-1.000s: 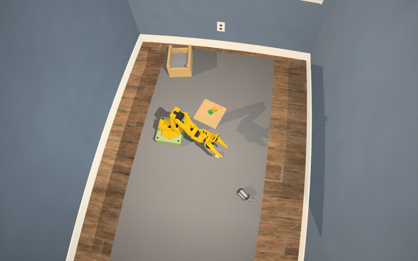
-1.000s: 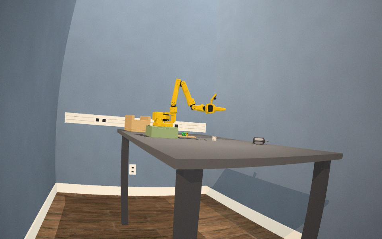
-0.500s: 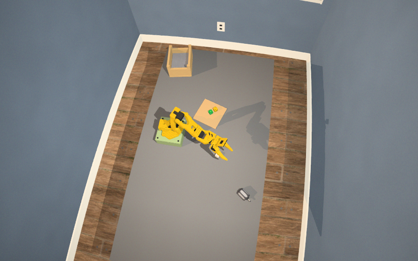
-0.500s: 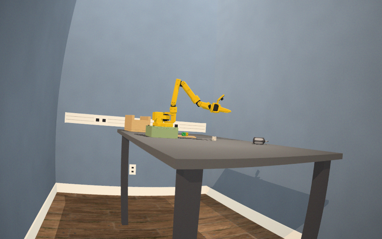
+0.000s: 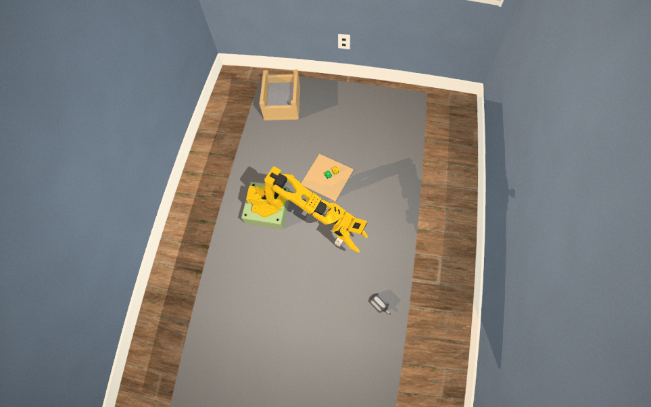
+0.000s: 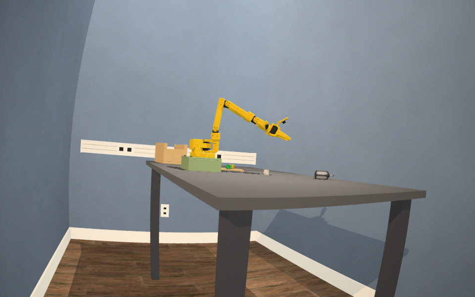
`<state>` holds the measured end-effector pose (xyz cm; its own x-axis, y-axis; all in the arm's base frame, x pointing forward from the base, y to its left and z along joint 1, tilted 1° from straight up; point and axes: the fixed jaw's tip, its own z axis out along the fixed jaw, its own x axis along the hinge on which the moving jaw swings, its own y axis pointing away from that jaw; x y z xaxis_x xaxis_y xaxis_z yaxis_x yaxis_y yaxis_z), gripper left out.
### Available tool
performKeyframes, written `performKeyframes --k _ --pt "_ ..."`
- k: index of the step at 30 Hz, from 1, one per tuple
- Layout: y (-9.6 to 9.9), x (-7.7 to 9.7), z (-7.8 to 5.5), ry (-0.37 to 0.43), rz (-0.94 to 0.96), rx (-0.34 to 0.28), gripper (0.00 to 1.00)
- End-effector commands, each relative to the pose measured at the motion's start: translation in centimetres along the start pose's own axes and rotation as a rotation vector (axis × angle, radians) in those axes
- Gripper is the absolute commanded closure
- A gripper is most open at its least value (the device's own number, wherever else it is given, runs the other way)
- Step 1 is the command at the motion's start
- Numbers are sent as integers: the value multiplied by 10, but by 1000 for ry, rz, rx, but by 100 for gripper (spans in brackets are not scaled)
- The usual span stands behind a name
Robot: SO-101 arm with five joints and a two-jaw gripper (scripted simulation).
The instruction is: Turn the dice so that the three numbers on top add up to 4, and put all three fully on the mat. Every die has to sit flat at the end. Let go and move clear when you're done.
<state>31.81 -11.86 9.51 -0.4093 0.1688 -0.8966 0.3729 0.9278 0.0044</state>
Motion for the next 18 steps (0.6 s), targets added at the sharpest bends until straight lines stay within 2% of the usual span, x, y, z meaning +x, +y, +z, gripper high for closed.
performKeyframes --k 1,11,13,18 --pt "4 2 1 149 10 -9 72" --pt "7 2 -16 371 13 -11 72" --pt "7 2 -16 371 13 -11 72" --pt "8 2 -28 460 14 -10 72"
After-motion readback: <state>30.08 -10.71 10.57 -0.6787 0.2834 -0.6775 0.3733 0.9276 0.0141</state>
